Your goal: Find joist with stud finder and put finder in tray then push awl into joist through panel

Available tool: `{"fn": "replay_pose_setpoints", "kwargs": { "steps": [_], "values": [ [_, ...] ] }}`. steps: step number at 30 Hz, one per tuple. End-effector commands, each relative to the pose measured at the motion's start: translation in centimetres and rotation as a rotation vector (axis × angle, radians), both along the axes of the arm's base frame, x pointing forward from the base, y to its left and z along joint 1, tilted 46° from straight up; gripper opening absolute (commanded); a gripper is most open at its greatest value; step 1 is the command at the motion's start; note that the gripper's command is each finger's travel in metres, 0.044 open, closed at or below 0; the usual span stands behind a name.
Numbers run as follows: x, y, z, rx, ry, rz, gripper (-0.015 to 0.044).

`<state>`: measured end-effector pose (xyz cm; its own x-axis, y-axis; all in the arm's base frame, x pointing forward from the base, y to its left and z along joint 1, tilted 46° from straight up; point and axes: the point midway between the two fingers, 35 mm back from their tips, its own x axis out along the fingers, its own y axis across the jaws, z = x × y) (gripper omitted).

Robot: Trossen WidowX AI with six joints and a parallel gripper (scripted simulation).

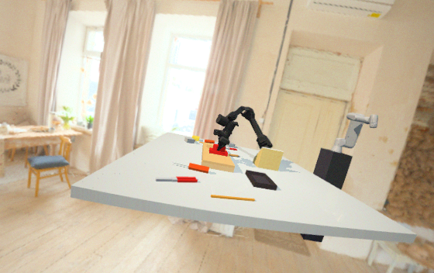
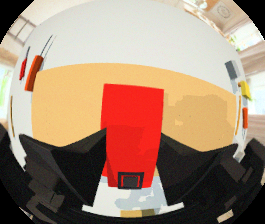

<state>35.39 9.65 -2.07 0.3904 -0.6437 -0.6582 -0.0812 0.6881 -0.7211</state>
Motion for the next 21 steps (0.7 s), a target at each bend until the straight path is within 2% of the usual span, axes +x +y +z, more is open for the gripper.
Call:
{"fn": "replay_pose_setpoints", "kwargs": {
  "steps": [1,21],
  "values": [
    [-0.1,1.0,-1.0,0.008,0.003,0.0,0.0],
    [-0.6,5.5,-5.5,0.013,0.002,0.0,0.0]
  ]
}}
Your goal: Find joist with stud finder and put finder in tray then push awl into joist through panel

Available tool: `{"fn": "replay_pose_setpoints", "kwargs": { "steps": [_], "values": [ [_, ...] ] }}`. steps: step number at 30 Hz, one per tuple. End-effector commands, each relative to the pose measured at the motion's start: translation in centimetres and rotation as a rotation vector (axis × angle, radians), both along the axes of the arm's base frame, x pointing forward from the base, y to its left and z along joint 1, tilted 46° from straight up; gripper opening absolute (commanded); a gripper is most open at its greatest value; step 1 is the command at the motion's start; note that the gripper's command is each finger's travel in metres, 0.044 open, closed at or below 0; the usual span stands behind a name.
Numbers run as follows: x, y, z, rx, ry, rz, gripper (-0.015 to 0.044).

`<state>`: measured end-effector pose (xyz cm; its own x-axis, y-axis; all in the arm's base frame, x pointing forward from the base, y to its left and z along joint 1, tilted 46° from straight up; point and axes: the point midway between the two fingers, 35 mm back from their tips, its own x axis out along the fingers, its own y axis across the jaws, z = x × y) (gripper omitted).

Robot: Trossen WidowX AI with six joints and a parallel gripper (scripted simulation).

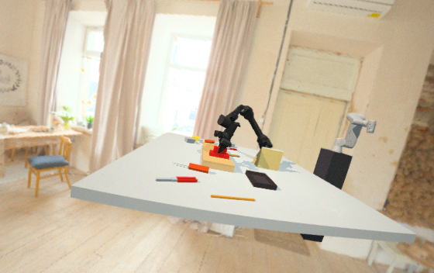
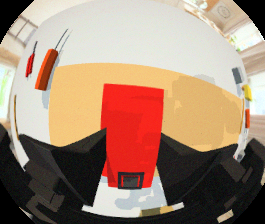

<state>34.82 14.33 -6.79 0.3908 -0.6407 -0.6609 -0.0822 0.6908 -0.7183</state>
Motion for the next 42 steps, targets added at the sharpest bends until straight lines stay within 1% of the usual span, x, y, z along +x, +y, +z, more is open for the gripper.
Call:
{"fn": "replay_pose_setpoints", "kwargs": {
  "steps": [1,23,35,42],
  "values": [
    [-0.1,1.0,-1.0,0.009,0.002,-0.001,0.0],
    [-0.7,5.9,-5.7,0.015,0.001,-0.001,0.0],
    [-0.6,5.7,-5.5,0.014,0.001,-0.001,0.0],
    [-0.5,4.2,-4.1,0.013,0.001,-0.001,0.0]
  ]
}}
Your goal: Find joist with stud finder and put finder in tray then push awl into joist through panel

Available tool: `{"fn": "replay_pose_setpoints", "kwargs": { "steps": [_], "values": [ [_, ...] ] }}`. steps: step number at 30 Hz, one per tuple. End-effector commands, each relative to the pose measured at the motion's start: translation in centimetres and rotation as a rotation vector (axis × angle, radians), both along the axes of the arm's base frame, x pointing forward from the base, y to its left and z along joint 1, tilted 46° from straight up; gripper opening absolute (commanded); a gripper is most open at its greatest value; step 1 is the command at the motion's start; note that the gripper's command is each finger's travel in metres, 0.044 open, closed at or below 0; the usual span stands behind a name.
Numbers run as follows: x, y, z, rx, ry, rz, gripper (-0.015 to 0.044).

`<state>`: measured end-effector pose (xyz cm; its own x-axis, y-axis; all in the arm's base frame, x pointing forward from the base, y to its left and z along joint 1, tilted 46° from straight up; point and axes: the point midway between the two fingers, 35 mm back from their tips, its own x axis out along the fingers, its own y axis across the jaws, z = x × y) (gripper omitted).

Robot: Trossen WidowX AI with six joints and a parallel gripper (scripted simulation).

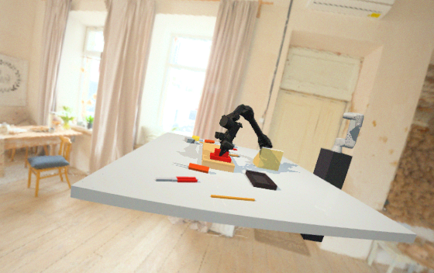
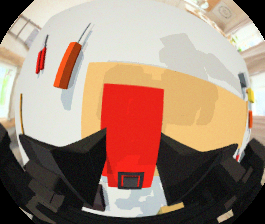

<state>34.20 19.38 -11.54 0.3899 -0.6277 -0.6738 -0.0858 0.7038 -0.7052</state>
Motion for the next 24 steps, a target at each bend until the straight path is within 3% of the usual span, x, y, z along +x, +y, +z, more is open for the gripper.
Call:
{"fn": "replay_pose_setpoints", "kwargs": {
  "steps": [1,24],
  "values": [
    [0.2,-1.1,0.9,-0.006,-0.002,-0.003,0.0],
    [0.8,-6.3,6.0,-0.012,-0.001,-0.003,0.0]
  ]
}}
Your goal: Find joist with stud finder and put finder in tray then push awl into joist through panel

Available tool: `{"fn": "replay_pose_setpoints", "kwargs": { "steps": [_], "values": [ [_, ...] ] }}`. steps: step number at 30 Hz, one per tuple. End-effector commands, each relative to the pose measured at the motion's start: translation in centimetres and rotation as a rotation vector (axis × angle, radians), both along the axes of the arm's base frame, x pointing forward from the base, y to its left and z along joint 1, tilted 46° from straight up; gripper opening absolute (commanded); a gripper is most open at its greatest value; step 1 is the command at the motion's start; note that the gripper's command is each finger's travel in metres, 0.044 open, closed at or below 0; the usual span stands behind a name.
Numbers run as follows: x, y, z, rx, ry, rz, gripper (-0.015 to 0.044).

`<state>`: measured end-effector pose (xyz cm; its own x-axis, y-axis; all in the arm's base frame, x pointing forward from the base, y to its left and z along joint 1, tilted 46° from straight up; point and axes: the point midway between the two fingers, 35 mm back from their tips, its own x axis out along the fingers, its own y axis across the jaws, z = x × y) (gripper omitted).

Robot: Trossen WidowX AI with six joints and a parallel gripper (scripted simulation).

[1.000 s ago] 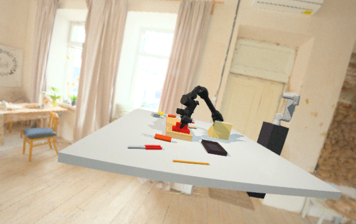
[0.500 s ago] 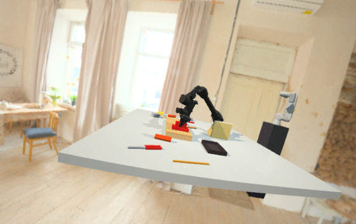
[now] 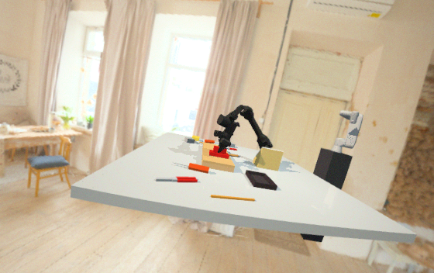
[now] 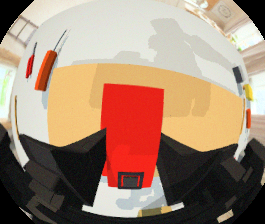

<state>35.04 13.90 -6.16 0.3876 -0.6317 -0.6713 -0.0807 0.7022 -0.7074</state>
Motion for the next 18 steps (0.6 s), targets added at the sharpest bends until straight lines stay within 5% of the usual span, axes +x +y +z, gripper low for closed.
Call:
{"fn": "replay_pose_setpoints", "kwargs": {
  "steps": [1,18],
  "values": [
    [0.0,-1.0,0.8,-0.009,0.001,0.002,0.0],
    [0.5,-4.8,4.7,-0.013,0.001,0.002,0.0]
  ]
}}
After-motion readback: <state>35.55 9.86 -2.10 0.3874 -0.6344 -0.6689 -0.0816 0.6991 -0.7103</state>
